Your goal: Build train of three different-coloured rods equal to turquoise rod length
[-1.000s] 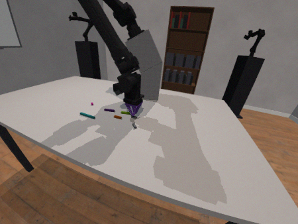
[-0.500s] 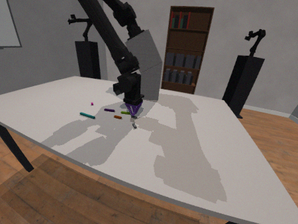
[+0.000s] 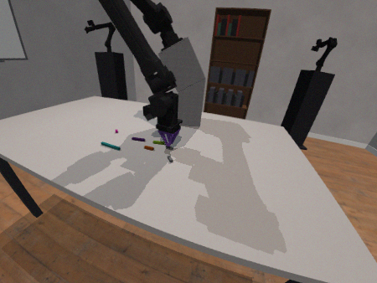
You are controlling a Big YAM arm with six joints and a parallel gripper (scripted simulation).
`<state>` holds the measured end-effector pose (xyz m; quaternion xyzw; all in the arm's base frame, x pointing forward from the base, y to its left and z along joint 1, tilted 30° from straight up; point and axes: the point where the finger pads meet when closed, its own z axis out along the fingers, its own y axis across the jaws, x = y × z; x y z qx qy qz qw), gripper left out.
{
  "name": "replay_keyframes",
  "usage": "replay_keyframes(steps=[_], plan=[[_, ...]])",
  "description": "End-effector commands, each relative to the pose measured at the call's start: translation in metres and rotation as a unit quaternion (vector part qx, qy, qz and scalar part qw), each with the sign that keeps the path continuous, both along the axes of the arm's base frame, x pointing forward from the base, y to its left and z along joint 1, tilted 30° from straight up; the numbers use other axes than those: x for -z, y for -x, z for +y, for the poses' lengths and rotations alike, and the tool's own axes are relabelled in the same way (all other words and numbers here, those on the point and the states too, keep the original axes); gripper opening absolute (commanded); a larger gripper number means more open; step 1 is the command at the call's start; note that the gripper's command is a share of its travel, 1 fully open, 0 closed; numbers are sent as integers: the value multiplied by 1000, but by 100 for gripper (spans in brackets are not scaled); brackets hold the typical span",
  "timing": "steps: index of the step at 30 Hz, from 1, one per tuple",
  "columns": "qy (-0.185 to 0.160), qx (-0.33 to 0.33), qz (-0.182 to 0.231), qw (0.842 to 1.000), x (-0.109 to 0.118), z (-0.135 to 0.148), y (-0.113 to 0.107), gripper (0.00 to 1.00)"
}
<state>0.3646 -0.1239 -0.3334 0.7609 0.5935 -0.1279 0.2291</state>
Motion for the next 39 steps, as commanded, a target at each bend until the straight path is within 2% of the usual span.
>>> replay_keyframes(steps=[1, 39], plan=[[0, 6, 2, 1000, 5, -7, 7, 23], [0, 10, 0, 1000, 7, -3, 10, 23]])
